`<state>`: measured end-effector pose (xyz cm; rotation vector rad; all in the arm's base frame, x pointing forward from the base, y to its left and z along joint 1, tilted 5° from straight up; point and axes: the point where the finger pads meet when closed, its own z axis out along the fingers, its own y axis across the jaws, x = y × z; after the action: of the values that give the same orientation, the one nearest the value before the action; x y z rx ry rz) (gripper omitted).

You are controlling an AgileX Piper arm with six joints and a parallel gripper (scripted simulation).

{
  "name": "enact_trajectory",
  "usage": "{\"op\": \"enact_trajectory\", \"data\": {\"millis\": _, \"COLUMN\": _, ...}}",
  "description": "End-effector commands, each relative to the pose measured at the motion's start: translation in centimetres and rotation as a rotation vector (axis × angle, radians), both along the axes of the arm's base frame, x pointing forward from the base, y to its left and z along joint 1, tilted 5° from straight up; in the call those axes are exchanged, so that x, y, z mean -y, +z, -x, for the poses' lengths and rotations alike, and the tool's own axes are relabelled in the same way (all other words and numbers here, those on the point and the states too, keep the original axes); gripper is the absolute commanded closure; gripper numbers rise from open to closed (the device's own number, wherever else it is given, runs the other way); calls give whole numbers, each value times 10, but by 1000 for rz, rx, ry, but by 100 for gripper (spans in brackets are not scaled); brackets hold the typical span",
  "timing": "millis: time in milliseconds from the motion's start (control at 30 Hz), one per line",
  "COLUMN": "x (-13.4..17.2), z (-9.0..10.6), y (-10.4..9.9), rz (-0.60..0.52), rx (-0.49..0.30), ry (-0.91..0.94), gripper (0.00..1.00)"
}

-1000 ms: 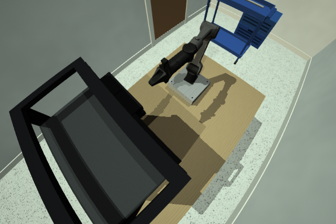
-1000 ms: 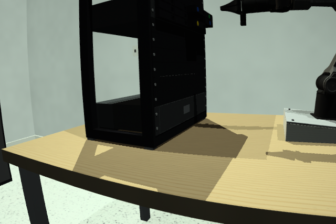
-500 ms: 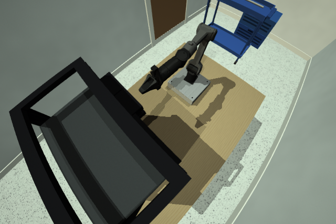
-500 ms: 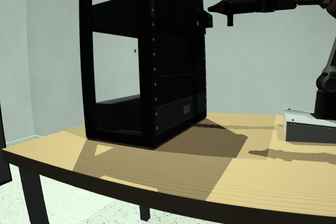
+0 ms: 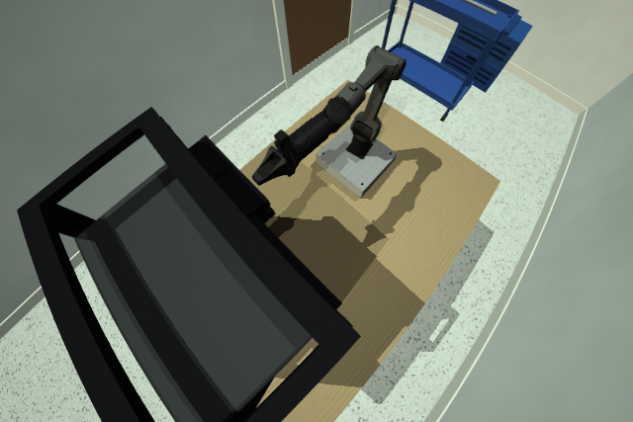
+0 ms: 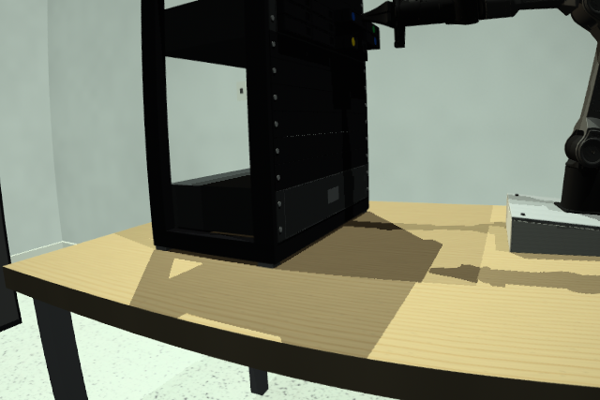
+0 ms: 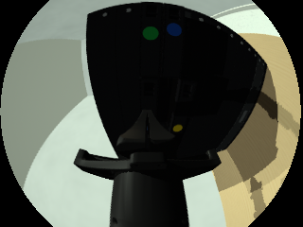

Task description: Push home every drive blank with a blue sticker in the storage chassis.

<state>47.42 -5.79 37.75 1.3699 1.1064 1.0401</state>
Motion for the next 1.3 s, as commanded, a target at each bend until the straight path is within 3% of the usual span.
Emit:
{"op": "enact_trajectory", "data": {"millis": 0, "x": 0, "z": 0, "y": 0, "rz": 0, "rx": -1, "ry": 0, "gripper": 100}}
{"op": "enact_trajectory", "data": {"millis": 967, "x": 0, "z": -1, "y": -2, "rz": 0, "rx": -1, "ry": 0, "gripper": 100}}
{"op": "enact_trajectory", "data": {"millis": 1267, "x": 2, "z": -10, "y": -4, "rz": 0, "rx": -1, "ry": 0, "gripper": 100}}
